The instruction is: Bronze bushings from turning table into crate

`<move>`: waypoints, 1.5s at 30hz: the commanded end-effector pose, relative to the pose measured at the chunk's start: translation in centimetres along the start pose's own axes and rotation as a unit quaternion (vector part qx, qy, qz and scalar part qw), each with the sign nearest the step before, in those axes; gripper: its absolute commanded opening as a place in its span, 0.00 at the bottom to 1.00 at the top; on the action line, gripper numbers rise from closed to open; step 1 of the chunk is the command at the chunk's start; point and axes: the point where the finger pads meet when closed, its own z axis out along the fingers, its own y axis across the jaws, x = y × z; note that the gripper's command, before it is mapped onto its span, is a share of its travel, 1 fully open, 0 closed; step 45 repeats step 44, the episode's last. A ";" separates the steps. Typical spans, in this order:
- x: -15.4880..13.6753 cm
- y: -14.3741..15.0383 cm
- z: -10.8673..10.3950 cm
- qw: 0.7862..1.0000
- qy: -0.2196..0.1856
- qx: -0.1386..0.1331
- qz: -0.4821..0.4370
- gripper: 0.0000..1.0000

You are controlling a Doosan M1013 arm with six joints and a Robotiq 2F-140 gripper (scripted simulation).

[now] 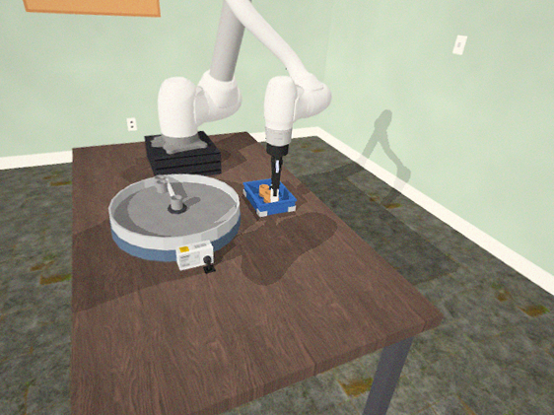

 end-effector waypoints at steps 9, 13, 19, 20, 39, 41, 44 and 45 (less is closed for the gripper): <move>0.0 0.0 0.0 1.000 0.000 0.000 0.000 0.10; 0.0 0.0 0.0 1.000 0.000 0.000 0.000 0.10; 0.0 0.0 -0.4 1.000 0.000 0.000 0.000 0.10; 0.0 0.0 -0.5 1.000 0.000 0.000 0.000 0.10; 0.0 0.0 -7.5 1.000 0.000 0.000 0.000 0.10; 0.0 0.0 -8.1 1.000 0.000 0.000 0.000 0.10; 0.0 0.0 -8.1 1.000 0.000 0.000 0.000 0.10; 0.0 0.0 -8.1 1.000 0.000 0.000 0.000 0.10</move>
